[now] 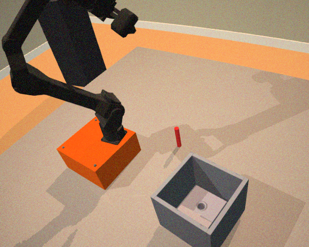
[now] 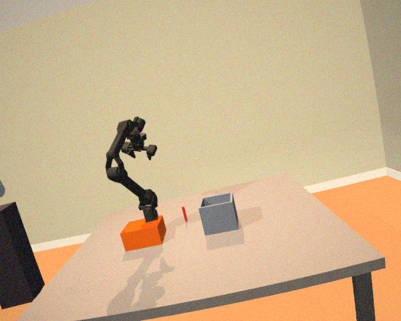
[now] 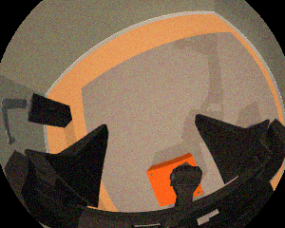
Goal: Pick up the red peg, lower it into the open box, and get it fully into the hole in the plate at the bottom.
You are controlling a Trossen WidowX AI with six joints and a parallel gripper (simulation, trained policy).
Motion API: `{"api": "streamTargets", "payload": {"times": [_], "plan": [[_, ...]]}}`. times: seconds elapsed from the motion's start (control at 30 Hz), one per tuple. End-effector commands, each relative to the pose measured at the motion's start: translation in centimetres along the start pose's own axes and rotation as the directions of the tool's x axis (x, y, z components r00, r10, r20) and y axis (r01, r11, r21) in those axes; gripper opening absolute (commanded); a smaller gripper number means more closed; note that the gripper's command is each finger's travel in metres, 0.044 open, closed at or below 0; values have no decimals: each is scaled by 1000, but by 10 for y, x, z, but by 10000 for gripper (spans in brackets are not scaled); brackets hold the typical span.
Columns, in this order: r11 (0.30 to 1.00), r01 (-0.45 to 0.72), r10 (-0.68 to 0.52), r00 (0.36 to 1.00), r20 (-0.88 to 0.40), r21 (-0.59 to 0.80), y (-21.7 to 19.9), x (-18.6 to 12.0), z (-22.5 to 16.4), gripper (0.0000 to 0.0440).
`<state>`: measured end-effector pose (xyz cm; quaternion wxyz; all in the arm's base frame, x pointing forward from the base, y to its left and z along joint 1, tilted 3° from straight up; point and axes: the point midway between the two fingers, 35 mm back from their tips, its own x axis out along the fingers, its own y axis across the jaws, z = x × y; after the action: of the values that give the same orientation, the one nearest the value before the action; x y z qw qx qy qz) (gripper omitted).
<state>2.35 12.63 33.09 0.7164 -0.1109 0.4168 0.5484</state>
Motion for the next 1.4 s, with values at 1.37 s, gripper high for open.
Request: {"api": "streamTargets", "payload": {"times": [1.37], "plan": [[12, 515, -388, 793, -471, 857, -98, 101, -23, 440]]}}
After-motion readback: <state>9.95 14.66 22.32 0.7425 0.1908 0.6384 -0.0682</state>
